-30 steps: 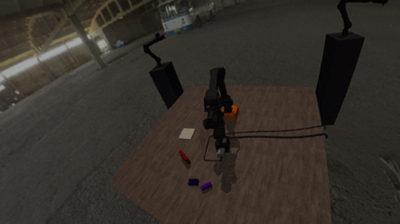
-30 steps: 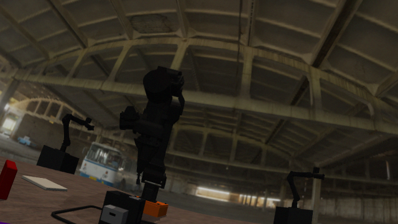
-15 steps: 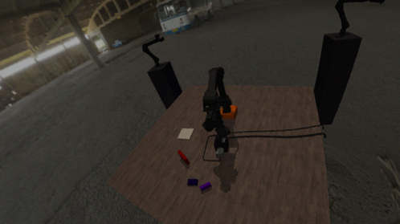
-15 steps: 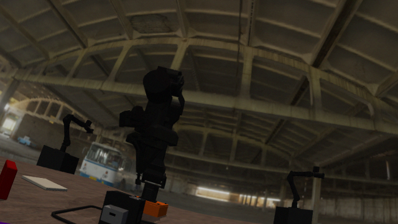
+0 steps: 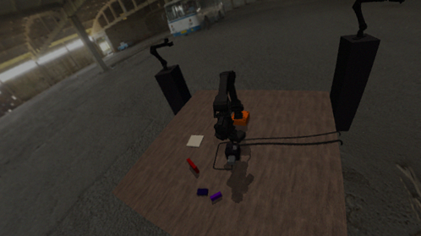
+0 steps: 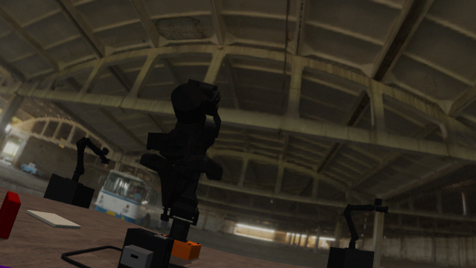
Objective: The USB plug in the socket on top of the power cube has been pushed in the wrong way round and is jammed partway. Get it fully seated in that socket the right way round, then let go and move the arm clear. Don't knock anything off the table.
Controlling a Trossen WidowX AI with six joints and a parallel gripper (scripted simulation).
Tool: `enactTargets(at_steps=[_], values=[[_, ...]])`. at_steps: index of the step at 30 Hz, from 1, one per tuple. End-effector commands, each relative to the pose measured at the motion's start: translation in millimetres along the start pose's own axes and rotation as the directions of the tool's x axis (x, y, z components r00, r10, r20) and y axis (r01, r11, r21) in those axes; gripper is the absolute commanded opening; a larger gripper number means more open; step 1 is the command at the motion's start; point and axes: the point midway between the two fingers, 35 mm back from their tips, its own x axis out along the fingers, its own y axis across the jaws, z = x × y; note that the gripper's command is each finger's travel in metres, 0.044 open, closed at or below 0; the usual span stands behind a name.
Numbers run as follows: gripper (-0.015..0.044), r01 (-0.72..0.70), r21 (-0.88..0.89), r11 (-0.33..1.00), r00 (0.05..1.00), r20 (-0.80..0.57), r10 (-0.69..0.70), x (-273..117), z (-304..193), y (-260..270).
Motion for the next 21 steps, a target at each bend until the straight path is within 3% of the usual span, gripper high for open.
enactTargets(at_steps=[1,21], values=[[0.0,0.0,-0.119,0.993,1.0,0.0,0.0,0.2,0.0,0.0],[0.0,0.0,-0.599,0.801,1.0,0.0,0.0,0.2,0.0,0.0]])
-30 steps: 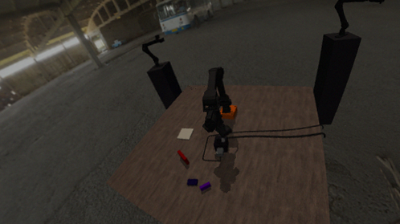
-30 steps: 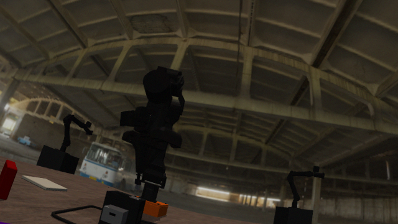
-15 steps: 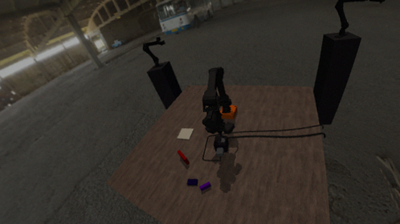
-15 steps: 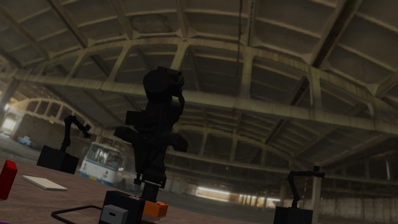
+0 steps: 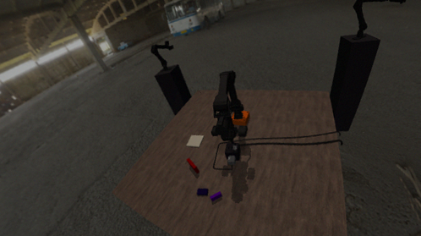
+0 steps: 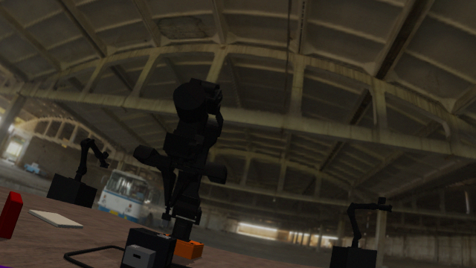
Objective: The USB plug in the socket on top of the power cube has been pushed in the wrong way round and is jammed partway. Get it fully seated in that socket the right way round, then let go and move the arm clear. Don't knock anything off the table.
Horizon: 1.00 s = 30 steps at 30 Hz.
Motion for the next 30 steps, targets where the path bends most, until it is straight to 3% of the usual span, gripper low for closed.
enactTargets(at_steps=[1,15,30], values=[[0.0,0.0,-0.119,0.993,1.0,0.0,0.0,0.2,0.0,0.0],[0.0,0.0,-0.467,0.884,1.0,0.0,0.0,0.2,0.0,0.0],[0.0,0.0,-0.77,0.639,1.0,0.0,0.0,0.2,0.0,0.0]])
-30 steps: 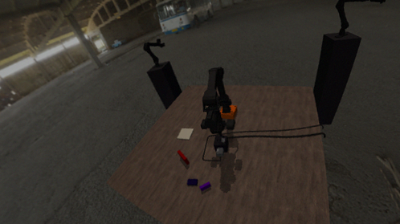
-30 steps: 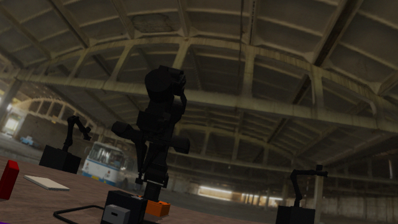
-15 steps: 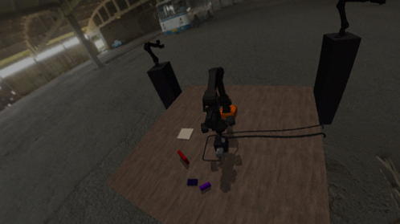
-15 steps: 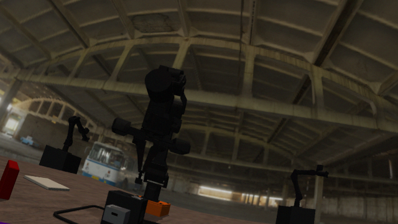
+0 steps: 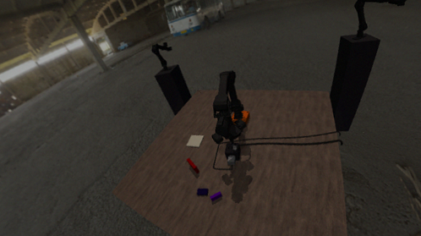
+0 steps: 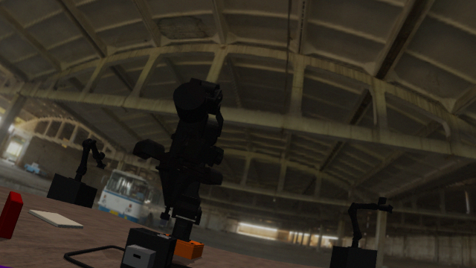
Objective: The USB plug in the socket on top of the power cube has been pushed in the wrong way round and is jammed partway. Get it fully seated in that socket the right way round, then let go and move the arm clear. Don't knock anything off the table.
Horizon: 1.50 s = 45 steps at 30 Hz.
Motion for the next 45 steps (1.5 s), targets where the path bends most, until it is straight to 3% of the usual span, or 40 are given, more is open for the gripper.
enactTargets(at_steps=[1,14,28,45], values=[[0.0,0.0,-0.119,0.993,1.0,0.0,0.0,0.2,0.0,0.0],[0.0,0.0,-0.444,0.896,1.0,0.0,0.0,0.2,0.0,0.0],[0.0,0.0,-0.735,0.678,1.0,0.0,0.0,0.2,0.0,0.0],[0.0,0.0,-0.755,0.655,1.0,0.001,0.001,0.2,0.2,0.0]])
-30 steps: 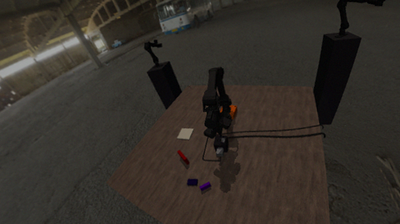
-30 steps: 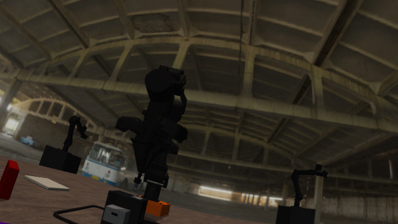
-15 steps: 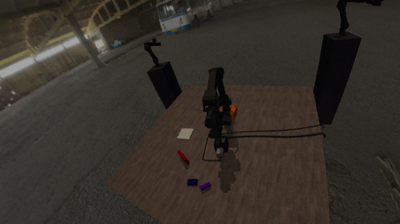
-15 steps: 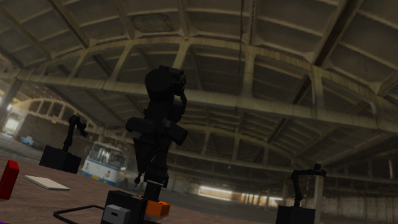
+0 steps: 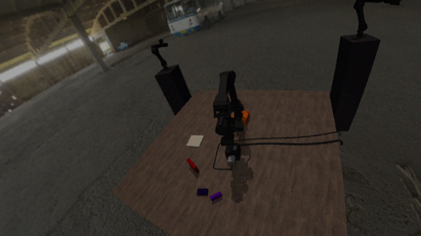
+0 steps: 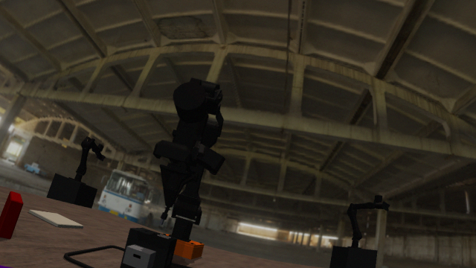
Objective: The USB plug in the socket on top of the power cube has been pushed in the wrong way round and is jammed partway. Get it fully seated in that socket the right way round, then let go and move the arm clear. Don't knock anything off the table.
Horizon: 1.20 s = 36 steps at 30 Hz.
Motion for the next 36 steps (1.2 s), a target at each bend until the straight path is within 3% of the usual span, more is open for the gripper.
enactTargets(at_steps=[1,36], values=[[0.0,0.0,0.001,1.0,1.0,0.002,0.0,0.3,0.1,0.0],[0.0,0.0,-0.001,1.0,1.0,0.027,0.0,4.4,2.1,-0.1]])
